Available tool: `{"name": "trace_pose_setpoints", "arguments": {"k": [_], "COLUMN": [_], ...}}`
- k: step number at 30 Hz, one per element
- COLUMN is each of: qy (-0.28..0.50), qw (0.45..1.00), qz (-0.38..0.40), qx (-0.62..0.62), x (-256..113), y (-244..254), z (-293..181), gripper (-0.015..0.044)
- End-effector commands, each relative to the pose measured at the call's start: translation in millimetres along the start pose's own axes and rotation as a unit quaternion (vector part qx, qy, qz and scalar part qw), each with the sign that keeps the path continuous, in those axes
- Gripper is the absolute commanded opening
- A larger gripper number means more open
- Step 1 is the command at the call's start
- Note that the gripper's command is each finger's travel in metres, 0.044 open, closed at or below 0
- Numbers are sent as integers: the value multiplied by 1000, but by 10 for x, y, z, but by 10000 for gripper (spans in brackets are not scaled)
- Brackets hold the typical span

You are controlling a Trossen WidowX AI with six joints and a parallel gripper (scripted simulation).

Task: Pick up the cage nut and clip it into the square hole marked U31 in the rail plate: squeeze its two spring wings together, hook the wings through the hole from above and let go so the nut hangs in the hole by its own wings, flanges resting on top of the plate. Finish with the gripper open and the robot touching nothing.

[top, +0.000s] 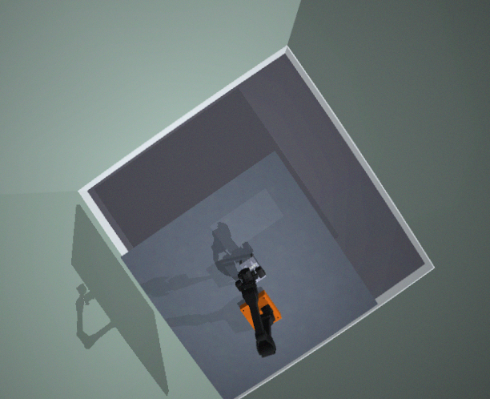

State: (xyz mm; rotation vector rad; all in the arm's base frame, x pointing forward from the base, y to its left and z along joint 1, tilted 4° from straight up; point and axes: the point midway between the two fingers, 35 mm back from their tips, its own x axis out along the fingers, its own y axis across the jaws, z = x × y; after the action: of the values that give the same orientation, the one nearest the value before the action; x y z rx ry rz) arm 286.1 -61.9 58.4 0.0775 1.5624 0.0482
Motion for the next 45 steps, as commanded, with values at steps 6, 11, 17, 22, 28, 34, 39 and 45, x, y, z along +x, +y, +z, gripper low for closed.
{"name": "trace_pose_setpoints", "arguments": {"k": [6, 11, 17, 22, 28, 34, 39, 45], "qy": [-2, -2, -2, -2, -2, -2, -2, -1], "qw": [1000, 1000, 1000, 1000, 1000, 1000, 1000, 1000], "qz": [-11, -12, -12, -12, -12, -12, -12, -9], "qx": [1, 1, 1, 1, 1, 1, 1, 0], "x": [-8, -8, -8, -8, -7, -1, -1, 2], "y": [5, 13, 22, 30, 40, 49, 49, 56], "z": [3, 3, 3, 3, 3, 3, 3, 1], "gripper": [36, 36, 36, 36, 36, 36, 36, 194]}}
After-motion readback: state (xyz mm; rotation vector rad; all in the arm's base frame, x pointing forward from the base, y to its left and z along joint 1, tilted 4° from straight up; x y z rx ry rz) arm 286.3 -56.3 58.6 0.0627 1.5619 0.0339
